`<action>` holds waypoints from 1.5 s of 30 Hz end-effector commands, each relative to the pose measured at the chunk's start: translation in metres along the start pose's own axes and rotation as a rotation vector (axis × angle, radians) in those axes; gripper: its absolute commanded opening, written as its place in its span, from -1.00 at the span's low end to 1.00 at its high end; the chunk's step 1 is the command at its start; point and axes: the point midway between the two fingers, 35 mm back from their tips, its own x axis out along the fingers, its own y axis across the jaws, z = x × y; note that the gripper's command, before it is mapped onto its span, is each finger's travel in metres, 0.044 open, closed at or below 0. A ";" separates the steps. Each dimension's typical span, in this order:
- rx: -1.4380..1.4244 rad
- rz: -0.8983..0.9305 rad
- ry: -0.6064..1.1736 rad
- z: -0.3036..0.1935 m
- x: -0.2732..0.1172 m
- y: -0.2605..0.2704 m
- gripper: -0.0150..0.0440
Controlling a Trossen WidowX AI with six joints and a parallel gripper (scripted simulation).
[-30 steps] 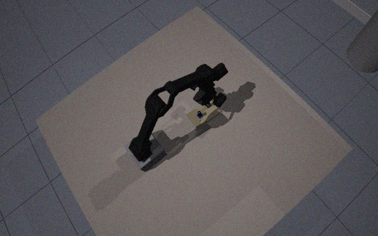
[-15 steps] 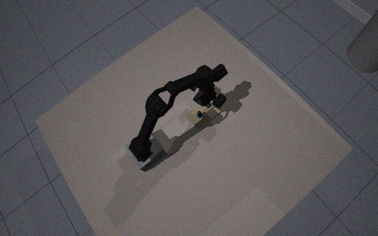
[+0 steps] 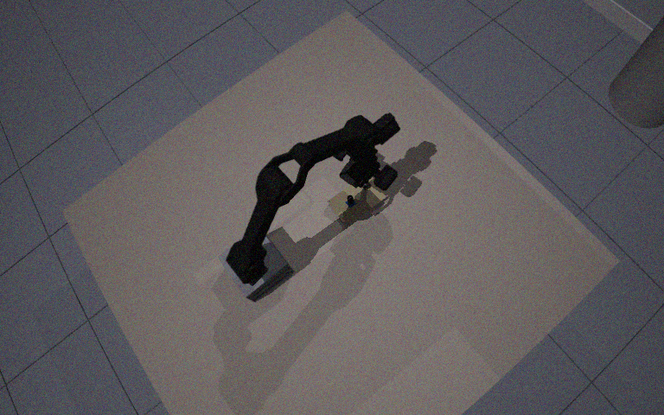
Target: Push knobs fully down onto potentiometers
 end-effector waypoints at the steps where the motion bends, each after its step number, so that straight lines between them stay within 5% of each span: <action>1: 0.006 0.005 -0.001 0.000 0.002 0.001 -0.49; 45: 0.006 0.005 -0.001 0.000 0.016 0.001 -0.49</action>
